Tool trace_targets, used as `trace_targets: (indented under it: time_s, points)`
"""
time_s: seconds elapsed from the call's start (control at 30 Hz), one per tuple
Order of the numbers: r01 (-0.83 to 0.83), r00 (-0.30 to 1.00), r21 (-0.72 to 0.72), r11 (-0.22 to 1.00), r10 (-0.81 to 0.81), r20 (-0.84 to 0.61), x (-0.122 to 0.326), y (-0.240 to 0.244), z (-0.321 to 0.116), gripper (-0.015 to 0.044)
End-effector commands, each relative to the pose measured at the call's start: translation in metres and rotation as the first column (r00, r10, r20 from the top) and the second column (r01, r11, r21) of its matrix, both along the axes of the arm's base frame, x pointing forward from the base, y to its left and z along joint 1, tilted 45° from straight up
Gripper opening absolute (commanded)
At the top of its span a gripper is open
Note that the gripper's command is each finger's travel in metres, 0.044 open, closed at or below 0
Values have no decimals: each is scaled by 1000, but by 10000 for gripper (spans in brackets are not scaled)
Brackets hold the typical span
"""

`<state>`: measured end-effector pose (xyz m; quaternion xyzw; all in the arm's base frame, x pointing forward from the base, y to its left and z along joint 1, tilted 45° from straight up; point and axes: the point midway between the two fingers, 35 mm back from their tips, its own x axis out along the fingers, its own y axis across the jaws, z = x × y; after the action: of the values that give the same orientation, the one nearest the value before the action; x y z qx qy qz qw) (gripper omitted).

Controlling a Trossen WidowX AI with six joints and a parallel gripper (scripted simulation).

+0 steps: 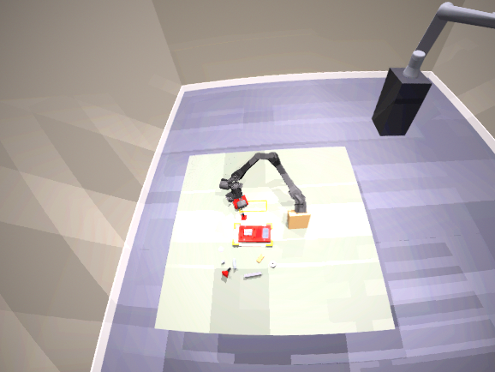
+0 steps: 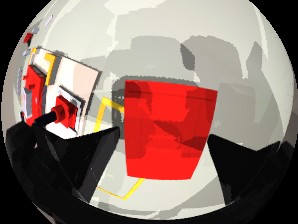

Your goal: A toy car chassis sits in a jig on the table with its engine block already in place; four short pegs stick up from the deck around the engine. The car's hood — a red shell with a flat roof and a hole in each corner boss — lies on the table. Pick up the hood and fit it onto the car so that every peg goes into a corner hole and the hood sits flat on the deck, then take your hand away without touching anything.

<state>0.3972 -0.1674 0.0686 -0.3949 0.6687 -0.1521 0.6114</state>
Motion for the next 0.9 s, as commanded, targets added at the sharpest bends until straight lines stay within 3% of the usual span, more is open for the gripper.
trace_targets:
  time_s: [0.0, 0.03, 0.17, 0.47, 0.8, 0.87]
  points:
    - [-2, 1000, 3, 1000, 2, -3, 0, -2, -2, 440]
    - [-2, 1000, 3, 1000, 2, -3, 0, -2, -3, 440]
    - [0, 1000, 0, 1000, 0, 0, 0, -1, -1, 335]
    - [0, 1000, 0, 1000, 0, 0, 0, -1, -1, 275]
    - [-1, 1000, 0, 1000, 1, 0, -1, 14, 13, 12]
    - [-1, 1000, 0, 1000, 1, 0, -1, 20, 19, 0]
